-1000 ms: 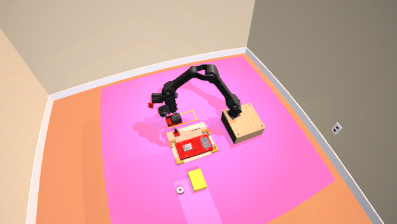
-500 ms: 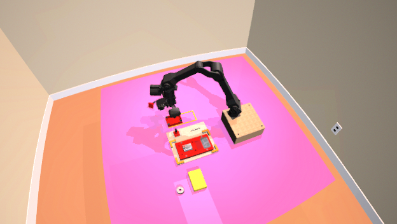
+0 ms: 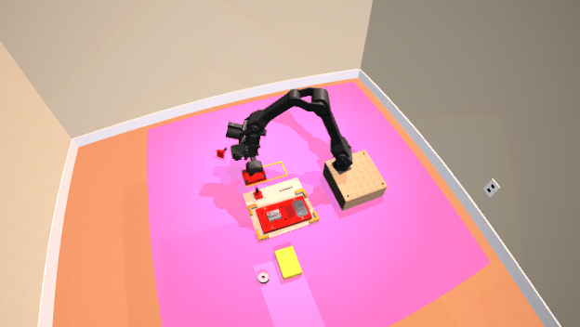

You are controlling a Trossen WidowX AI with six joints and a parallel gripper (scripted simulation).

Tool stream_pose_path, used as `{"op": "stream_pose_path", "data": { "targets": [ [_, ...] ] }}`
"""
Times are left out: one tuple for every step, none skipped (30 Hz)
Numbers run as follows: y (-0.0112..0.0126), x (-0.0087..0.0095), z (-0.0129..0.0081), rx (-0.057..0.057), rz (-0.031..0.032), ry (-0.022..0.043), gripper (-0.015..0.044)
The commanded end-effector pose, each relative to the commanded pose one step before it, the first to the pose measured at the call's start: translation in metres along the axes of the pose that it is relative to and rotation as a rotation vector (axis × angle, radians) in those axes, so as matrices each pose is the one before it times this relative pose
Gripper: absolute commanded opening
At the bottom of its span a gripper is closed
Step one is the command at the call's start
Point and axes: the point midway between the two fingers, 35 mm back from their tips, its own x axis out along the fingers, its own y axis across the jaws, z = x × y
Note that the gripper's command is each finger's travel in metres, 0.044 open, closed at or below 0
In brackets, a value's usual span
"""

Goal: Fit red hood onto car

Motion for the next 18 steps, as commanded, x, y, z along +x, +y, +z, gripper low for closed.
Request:
{"op": "stream_pose_path", "data": {
  "targets": [
    [-0.004, 0.00551, 0.00153, 0.0185, 0.00887, -0.13094, 0.044],
    [-0.00086, 0.00177, -0.00063, 0.0029, 0.00236, -0.03386, 0.044],
    [-0.00076, 0.0014, -0.00078, 0.0023, 0.00224, -0.03375, 0.044],
    [-0.00064, 0.00102, -0.00092, 0.0017, 0.00212, -0.03362, 0.044],
    [-0.00052, 0.00064, -0.00104, 0.0011, 0.00201, -0.03349, 0.044],
    [-0.00038, 0.00026, -0.00113, 0.0005, 0.00191, -0.03334, 0.044],
    [-0.00024, -0.00013, -0.00121, -0.0001, 0.00181, -0.03319, 0.044],
    [-0.00009, -0.00051, -0.00126, -0.0008, 0.00173, -0.03302, 0.044],
    [0.00007, -0.0009, -0.00129, -0.0014, 0.00165, -0.03284, 0.044],
    [0.00024, -0.00129, -0.0013, -0.002, 0.00157, -0.03262, 0.044],
    [0.00042, -0.00167, -0.00129, -0.0026, 0.00151, -0.03245, 0.044],
    [0.0006, -0.00204, -0.00125, -0.0033, 0.00145, -0.03223, 0.044],
    [0.0008, -0.00242, -0.0012, -0.0039, 0.00141, -0.032, 0.044],
    [0.00099, -0.00278, -0.00112, -0.0045, 0.00137, -0.03176, 0.044],
    [0.0012, -0.00313, -0.00102, -0.0052, 0.00134, -0.03151, 0.044],
    [0.00141, -0.00347, -0.0009, -0.0058, 0.00131, -0.03124, 0.044],
    [0.00163, -0.00381, -0.00076, -0.0064, 0.0013, -0.03096, 0.044],
    [0.00185, -0.00412, -0.0006, -0.0071, 0.00129, -0.03067, 0.044]
  ]
}}
